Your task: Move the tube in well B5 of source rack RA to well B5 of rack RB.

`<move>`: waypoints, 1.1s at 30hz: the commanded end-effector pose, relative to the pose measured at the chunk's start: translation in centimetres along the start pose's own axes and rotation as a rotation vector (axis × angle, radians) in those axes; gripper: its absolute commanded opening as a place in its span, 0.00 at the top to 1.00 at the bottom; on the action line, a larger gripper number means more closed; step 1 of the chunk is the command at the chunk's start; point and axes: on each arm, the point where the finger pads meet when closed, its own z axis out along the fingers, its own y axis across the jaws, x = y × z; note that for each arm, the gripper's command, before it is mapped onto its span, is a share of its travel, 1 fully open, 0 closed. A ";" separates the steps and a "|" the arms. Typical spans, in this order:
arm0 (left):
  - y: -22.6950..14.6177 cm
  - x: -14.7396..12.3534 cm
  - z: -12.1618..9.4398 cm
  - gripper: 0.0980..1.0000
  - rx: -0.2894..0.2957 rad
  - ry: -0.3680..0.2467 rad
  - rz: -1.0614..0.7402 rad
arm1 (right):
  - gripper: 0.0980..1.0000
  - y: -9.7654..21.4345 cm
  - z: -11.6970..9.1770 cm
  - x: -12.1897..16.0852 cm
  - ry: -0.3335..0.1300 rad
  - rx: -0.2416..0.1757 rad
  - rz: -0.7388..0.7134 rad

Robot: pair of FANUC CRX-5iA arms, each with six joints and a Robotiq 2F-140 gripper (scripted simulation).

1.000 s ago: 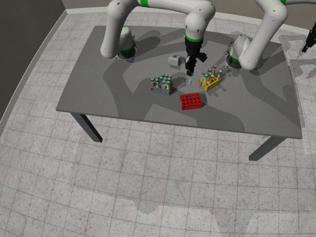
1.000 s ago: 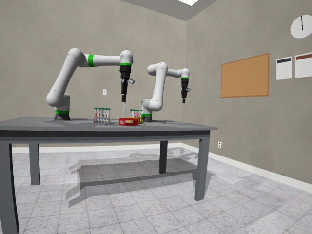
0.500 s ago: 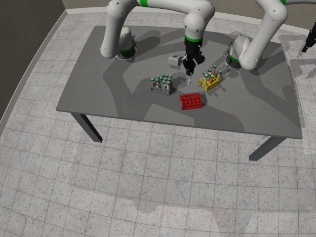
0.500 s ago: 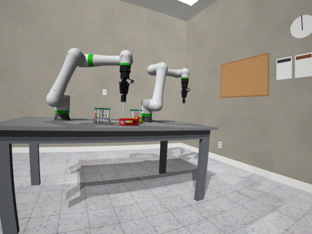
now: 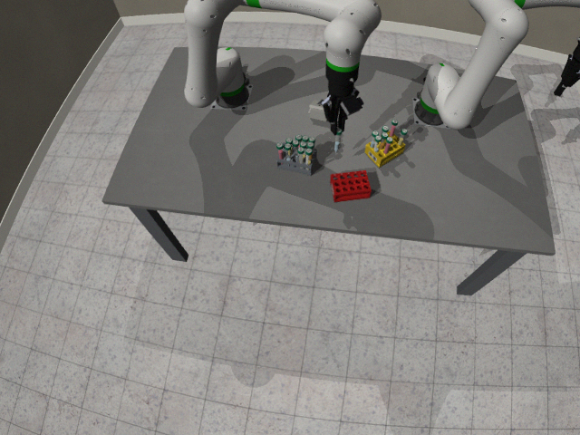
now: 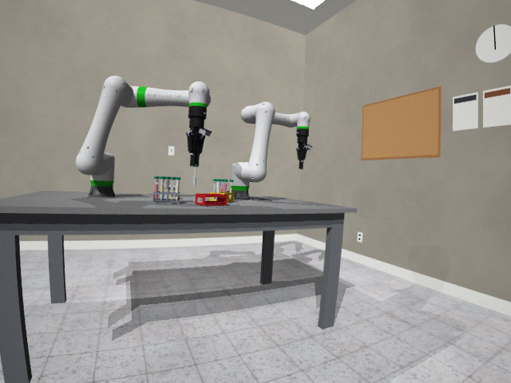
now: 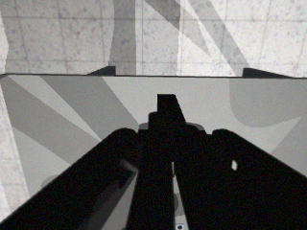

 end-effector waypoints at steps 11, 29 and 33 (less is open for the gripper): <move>0.0 0.0 -0.1 1.00 0.000 0.002 0.000 | 1.00 2.0 -0.1 -3.0 0.003 0.001 0.000; 0.0 0.0 -0.1 1.00 0.000 0.002 0.000 | 1.00 5.0 -0.1 -7.4 0.003 0.001 0.000; 0.0 0.0 -0.1 1.00 0.000 0.002 0.000 | 1.00 5.7 -0.1 -8.5 0.003 0.001 0.000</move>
